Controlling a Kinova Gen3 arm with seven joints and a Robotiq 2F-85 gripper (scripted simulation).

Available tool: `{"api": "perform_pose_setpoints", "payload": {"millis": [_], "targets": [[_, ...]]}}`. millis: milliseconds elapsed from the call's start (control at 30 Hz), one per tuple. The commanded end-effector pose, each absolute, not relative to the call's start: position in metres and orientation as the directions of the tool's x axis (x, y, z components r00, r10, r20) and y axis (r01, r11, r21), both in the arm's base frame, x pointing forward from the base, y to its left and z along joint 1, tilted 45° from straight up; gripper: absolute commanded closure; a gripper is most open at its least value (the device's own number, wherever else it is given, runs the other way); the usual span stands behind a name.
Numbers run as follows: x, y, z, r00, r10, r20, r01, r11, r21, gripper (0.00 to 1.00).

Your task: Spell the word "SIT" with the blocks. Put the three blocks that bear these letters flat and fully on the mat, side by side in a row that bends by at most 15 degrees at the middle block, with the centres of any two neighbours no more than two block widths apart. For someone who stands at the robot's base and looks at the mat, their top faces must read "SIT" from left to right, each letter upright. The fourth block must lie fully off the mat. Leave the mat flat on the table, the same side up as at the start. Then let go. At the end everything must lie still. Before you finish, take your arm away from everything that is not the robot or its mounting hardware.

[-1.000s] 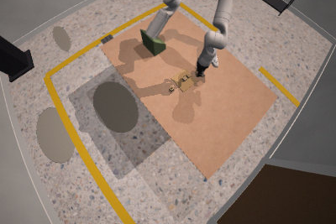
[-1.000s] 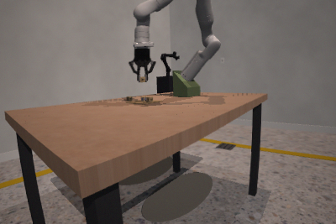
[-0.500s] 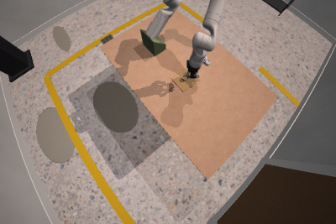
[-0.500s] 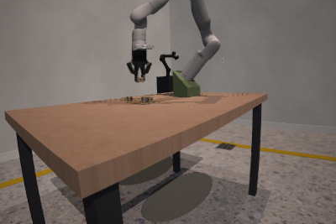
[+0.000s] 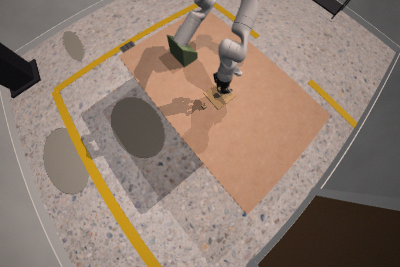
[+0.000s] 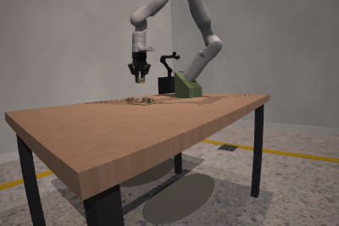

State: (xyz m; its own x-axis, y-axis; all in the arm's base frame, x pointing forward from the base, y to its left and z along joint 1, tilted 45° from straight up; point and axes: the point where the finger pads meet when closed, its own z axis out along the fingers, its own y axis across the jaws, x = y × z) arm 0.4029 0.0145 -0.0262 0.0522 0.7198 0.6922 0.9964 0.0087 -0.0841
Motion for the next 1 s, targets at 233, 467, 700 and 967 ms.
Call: {"api": "perform_pose_setpoints", "payload": {"millis": [233, 467, 700, 967], "targets": [[0.3965, 0.0054, -0.0333, -0.002, 0.712, 0.702, 0.998, 0.043, -0.040, 0.79], [0.3942, 0.0033, -0.0356, -0.033, 0.709, 0.705, 0.998, 0.064, -0.017, 0.79], [0.3938, 0.0029, -0.0361, -0.040, 0.708, 0.705, 0.998, 0.069, -0.013, 0.79], [0.3938, 0.0029, -0.0361, -0.040, 0.708, 0.705, 0.998, 0.069, -0.013, 0.79]]}}
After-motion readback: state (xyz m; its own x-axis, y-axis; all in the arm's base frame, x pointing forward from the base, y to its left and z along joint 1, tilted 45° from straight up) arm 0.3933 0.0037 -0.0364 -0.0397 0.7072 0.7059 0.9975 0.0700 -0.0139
